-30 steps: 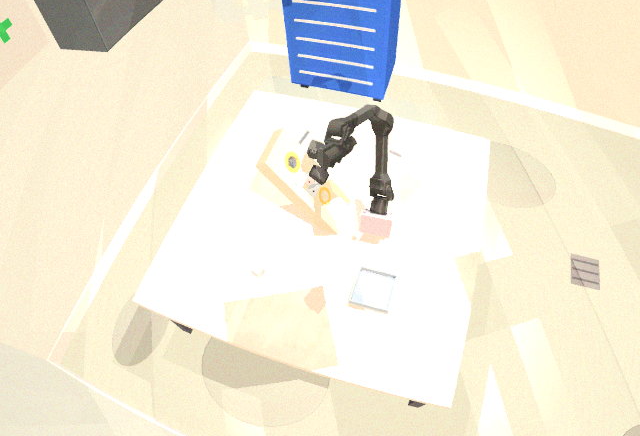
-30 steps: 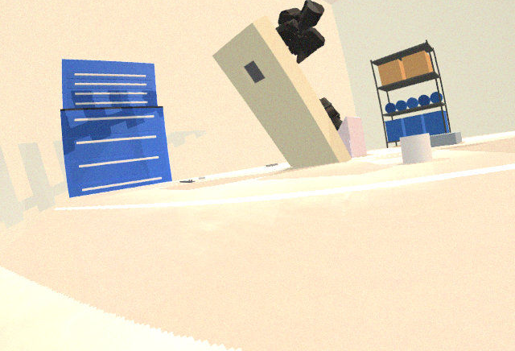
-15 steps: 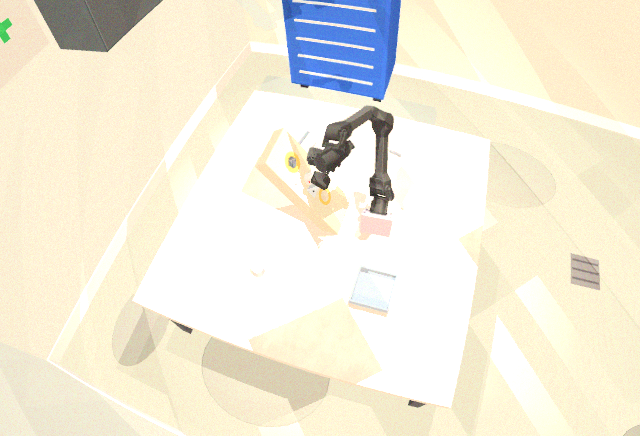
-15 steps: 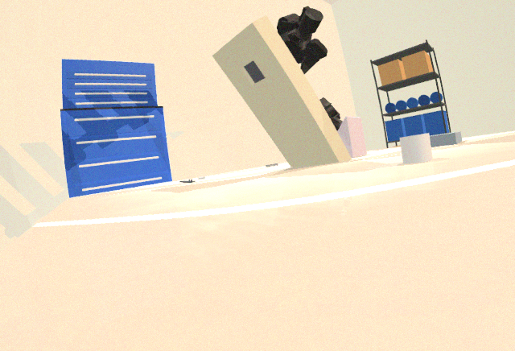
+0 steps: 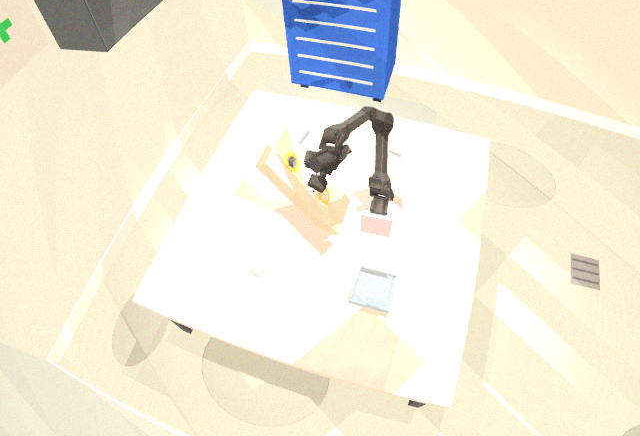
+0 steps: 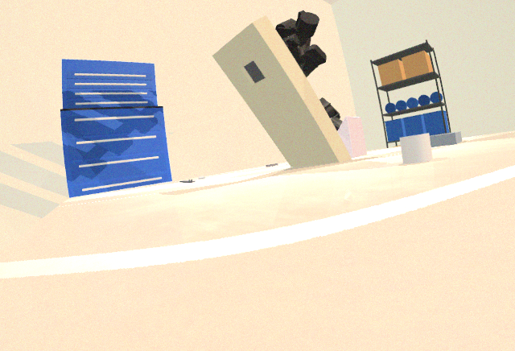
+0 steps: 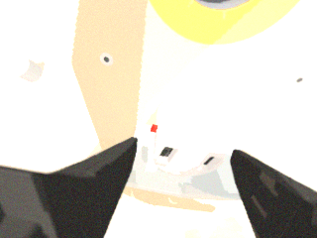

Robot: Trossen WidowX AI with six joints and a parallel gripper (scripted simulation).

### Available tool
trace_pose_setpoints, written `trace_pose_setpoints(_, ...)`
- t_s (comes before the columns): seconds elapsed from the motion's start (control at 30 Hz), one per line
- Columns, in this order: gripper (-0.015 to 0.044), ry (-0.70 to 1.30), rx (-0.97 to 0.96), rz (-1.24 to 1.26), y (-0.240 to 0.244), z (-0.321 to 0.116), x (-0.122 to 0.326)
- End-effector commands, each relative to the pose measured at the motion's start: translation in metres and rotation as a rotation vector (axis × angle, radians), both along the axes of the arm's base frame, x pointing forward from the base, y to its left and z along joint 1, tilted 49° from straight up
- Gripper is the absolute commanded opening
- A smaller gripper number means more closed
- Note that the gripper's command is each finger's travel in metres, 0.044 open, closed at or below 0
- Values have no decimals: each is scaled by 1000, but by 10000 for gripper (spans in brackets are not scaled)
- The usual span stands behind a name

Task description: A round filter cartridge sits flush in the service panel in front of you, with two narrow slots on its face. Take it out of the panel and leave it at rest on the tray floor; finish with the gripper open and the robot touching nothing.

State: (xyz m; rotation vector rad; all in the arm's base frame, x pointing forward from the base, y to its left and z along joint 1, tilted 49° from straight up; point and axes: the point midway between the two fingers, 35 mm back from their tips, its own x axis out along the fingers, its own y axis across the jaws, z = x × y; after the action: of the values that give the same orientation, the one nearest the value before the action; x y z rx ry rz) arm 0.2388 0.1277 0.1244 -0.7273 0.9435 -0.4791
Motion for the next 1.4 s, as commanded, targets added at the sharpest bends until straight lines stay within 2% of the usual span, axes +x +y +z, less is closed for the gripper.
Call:
trace_pose_setpoints(0.0,305,-4,-3,1,-6,-2,3)
trace_pose_setpoints(0.13,305,-5,-4,1,-10,-5,5)
trace_pose_setpoints(0.73,185,-1,-1,-1,-6,-4,4)
trace_pose_setpoints(0.97,1,-1,-3,0,-1,1,8)
trace_pose_setpoints(1.17,0,-2,-7,3,8,11,18)
trace_pose_setpoints(1.37,0,17,9,83,29,28,5)
